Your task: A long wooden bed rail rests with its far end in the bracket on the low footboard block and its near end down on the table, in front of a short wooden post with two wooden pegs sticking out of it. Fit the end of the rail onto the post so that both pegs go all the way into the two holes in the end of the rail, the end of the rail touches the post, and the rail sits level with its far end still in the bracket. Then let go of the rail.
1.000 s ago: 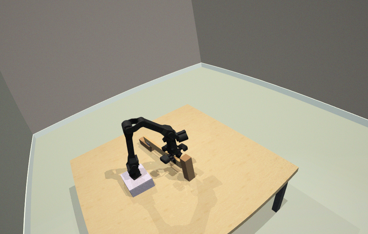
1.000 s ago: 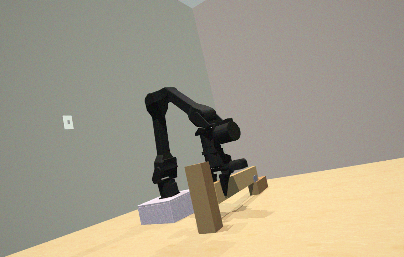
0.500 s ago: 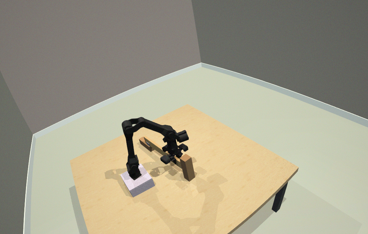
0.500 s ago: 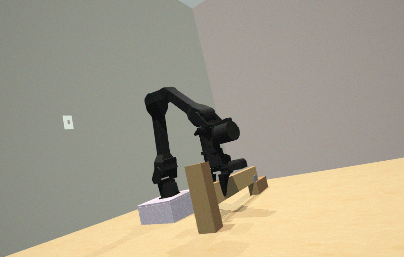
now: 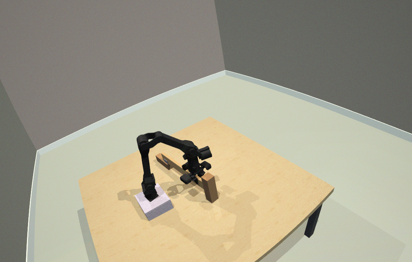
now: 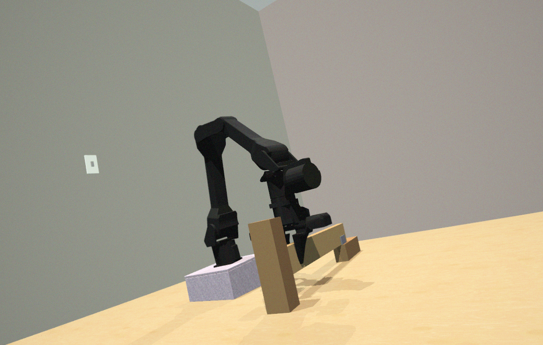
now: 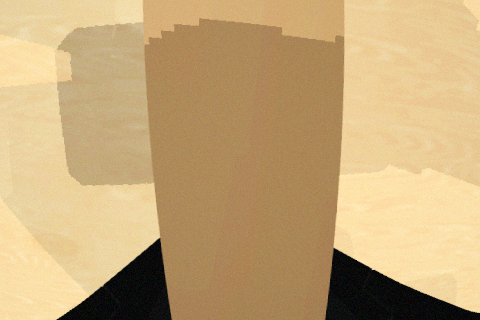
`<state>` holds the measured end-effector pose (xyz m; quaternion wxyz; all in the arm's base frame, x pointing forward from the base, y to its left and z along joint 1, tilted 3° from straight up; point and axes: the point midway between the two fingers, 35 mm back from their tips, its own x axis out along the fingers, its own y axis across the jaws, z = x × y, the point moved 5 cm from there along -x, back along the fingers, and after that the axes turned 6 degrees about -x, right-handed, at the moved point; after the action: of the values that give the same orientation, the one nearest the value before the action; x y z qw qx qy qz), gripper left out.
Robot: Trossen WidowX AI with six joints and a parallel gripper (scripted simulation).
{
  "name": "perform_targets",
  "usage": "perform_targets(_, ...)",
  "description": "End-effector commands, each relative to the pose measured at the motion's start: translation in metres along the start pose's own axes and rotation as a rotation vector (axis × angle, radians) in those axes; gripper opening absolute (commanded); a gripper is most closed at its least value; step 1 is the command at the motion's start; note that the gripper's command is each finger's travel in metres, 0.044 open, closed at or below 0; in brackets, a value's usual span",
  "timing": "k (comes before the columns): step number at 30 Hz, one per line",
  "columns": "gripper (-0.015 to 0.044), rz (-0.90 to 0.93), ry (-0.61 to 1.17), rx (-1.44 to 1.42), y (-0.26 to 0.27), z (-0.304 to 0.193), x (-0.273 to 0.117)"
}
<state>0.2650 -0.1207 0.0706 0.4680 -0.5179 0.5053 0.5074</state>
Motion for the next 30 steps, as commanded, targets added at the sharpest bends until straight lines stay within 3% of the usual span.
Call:
perform_targets(1,0.0000,-0.003,0.001,-0.001,-0.0005,-0.0024,-0.0007)
perform_targets(30,0.0000,-0.003,0.001,-0.001,0.0005,-0.0113,-0.0012)
